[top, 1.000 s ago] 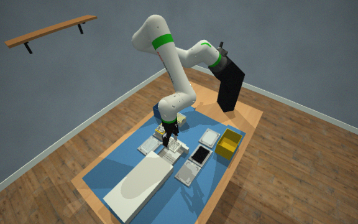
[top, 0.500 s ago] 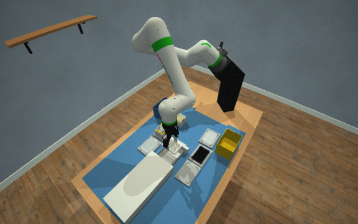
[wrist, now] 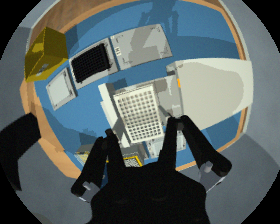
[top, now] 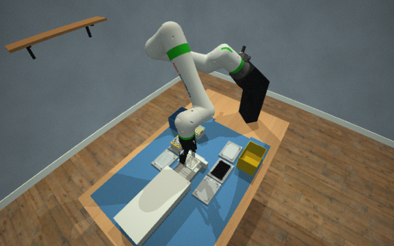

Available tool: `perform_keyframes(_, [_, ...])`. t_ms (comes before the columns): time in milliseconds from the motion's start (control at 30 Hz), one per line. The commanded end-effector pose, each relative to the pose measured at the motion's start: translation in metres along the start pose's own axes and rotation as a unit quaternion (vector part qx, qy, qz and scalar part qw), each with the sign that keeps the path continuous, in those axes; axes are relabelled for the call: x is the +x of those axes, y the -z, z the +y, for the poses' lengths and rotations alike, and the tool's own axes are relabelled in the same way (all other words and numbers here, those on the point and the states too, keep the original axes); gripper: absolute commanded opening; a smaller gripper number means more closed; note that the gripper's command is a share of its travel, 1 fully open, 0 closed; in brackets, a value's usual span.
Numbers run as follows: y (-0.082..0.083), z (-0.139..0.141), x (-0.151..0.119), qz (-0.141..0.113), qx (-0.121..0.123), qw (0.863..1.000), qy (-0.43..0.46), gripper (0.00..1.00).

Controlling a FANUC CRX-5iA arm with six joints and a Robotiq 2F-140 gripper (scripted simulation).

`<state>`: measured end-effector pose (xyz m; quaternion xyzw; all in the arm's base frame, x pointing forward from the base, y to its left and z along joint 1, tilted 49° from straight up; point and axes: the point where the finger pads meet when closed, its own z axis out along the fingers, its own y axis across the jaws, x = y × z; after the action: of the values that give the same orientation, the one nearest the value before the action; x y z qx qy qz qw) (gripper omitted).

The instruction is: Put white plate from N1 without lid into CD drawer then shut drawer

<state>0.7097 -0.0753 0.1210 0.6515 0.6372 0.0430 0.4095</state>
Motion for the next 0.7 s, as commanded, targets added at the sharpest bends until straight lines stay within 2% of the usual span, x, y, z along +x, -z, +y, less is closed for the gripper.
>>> perform_keyframes(0, [-0.003, 0.0, 0.0, 0.0, 0.0, 1.0, 0.0, 0.0])
perform_keyframes(667, [-0.027, 0.0, 0.0, 0.0, 0.0, 1.0, 0.0, 0.0])
